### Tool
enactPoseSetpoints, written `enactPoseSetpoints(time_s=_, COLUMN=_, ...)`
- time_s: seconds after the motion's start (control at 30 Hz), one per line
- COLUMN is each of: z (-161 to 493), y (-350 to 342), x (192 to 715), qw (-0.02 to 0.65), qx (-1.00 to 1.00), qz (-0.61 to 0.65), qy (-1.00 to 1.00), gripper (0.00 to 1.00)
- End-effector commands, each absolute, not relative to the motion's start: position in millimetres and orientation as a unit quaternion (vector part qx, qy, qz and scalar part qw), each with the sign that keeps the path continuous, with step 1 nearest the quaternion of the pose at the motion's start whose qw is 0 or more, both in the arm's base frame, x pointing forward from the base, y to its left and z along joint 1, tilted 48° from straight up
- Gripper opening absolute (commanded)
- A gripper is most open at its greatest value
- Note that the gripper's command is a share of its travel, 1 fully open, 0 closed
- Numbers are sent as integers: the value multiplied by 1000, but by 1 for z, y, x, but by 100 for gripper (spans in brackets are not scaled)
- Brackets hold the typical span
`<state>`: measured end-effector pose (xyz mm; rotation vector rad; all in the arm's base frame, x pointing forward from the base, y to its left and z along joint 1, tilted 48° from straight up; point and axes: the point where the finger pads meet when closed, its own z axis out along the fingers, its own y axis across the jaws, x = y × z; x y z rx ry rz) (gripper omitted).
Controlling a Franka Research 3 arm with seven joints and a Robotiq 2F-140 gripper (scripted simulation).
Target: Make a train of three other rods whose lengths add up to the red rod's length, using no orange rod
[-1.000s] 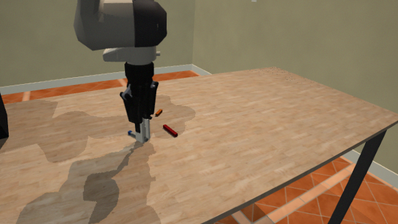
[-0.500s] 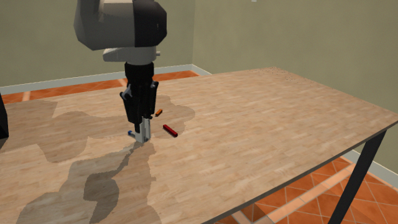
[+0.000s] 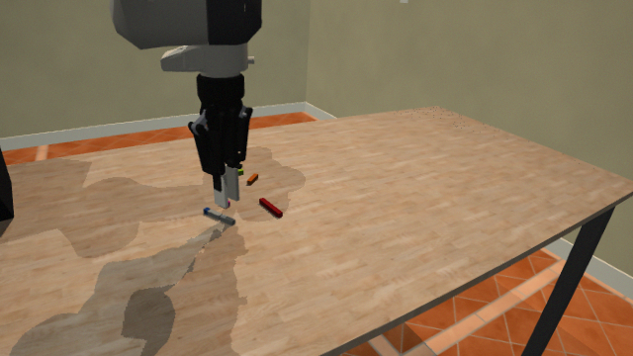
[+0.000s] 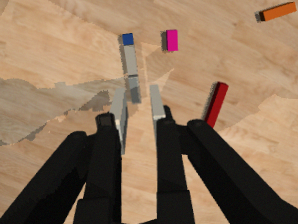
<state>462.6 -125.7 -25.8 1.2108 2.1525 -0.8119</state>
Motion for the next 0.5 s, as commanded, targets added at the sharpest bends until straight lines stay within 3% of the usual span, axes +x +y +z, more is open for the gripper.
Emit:
enactPoseSetpoints(time_s=0.0, z=-11, y=-114, x=458, qw=264, qx=442, qz=-310, qy=799, gripper=15)
enactPoseSetpoints(time_s=0.47, z=9, y=-93, x=453, qw=264, qx=442, qz=-310, qy=799, gripper=15)
